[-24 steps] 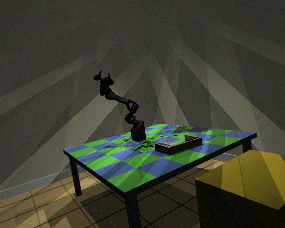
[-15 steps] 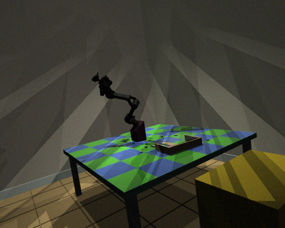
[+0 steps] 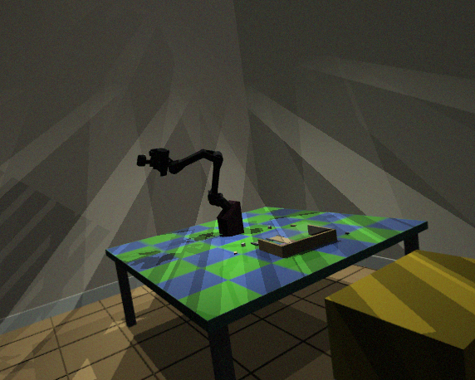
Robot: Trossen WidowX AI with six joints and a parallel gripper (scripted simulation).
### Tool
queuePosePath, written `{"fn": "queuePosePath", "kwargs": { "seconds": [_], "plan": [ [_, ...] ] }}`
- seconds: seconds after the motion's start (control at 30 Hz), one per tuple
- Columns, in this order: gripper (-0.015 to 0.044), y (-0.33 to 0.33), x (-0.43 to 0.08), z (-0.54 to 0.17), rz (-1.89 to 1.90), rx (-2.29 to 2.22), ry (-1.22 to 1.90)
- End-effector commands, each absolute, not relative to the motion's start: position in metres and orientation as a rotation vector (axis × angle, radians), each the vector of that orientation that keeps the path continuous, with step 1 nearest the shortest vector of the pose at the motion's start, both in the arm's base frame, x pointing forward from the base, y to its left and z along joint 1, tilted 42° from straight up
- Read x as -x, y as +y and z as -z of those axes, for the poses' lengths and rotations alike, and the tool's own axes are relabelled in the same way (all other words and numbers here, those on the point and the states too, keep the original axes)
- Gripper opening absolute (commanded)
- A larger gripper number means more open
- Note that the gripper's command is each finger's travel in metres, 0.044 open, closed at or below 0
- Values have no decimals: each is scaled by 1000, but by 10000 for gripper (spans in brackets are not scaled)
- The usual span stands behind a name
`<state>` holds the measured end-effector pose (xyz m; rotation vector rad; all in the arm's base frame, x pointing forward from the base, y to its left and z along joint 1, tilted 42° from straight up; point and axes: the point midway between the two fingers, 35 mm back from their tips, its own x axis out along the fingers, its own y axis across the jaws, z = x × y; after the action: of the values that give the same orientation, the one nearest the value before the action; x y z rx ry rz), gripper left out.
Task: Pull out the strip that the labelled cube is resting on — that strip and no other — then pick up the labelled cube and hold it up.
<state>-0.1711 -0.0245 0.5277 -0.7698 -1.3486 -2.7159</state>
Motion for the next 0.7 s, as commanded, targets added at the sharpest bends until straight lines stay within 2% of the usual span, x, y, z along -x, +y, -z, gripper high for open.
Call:
{"fn": "queuePosePath", "kwargs": {
  "seconds": [0.0, 0.3, 0.5, 0.67],
  "plan": [
    [400, -78, 179, -513, 2678, 597, -1201],
    [400, -195, 147, -467, 2509, 312, -806],
    [400, -268, 87, -425, 2312, 169, -562],
    [400, -303, 23, -391, 2134, 113, -362]
  ]
}}
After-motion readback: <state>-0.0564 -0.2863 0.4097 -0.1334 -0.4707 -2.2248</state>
